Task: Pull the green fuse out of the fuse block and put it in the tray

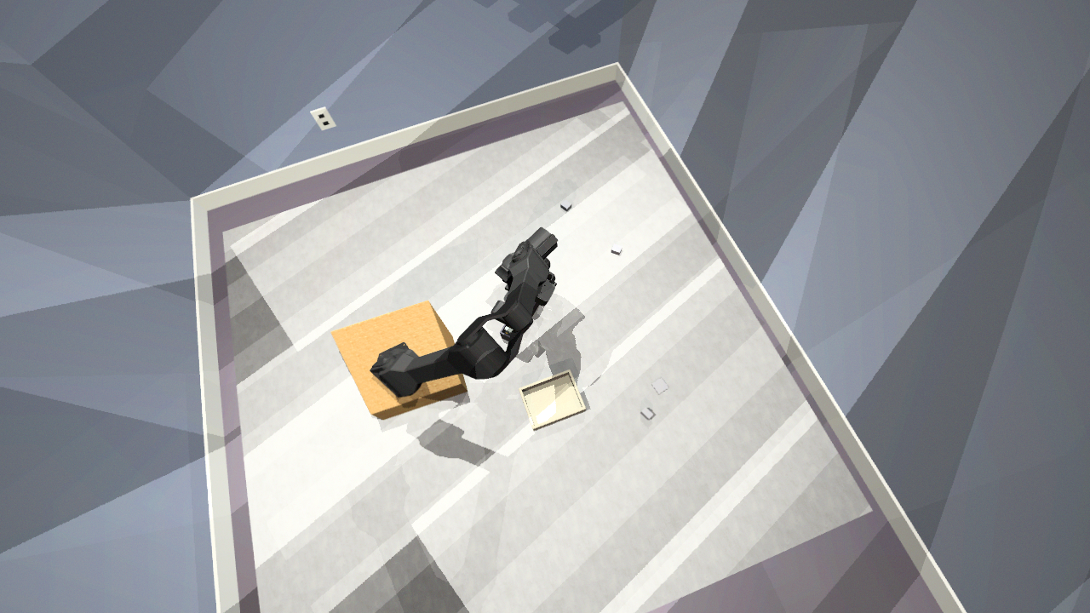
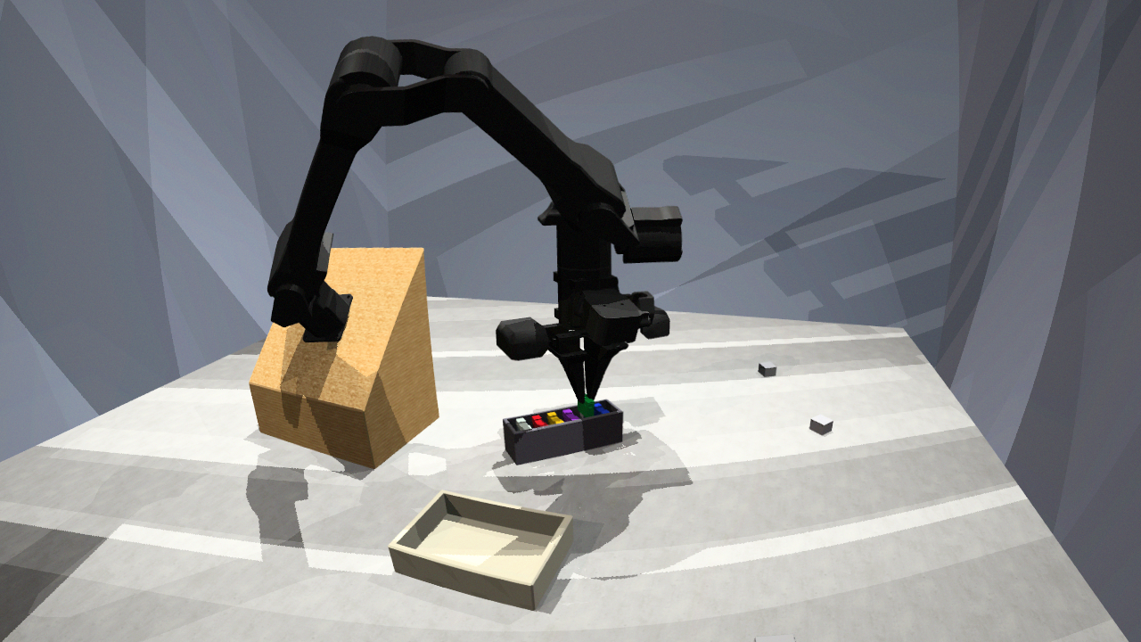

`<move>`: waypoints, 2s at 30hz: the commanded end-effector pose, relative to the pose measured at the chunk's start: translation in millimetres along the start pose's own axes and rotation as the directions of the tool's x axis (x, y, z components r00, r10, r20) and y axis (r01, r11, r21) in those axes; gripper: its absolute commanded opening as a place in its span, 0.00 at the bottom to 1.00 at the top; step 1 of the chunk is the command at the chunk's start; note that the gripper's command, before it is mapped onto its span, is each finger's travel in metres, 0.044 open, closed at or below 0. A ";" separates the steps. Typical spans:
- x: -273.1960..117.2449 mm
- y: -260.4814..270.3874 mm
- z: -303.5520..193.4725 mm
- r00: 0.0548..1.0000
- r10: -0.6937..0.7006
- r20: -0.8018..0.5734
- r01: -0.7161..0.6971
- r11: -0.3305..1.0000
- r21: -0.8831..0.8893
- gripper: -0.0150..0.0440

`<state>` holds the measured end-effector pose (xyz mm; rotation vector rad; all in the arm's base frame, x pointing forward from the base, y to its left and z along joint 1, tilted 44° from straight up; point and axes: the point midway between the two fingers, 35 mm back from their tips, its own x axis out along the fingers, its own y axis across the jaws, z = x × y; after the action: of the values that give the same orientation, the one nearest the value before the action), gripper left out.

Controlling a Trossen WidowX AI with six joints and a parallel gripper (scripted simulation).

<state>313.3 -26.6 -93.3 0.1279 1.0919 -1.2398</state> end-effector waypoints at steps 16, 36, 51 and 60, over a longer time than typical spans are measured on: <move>-11.5 0.7 0.9 1.000 0.005 -0.002 -0.005 1.000 0.006 0.25; -21.2 0.2 0.6 1.000 0.004 -0.001 -0.004 1.000 0.005 0.25; -42.3 0.3 0.5 1.000 0.005 -0.002 -0.005 1.000 0.004 0.25; -43.3 -3.7 9.6 1.000 0.008 -0.006 -0.008 1.000 0.004 0.25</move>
<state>316.2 0.5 -63.8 0.1256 1.0936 -1.2395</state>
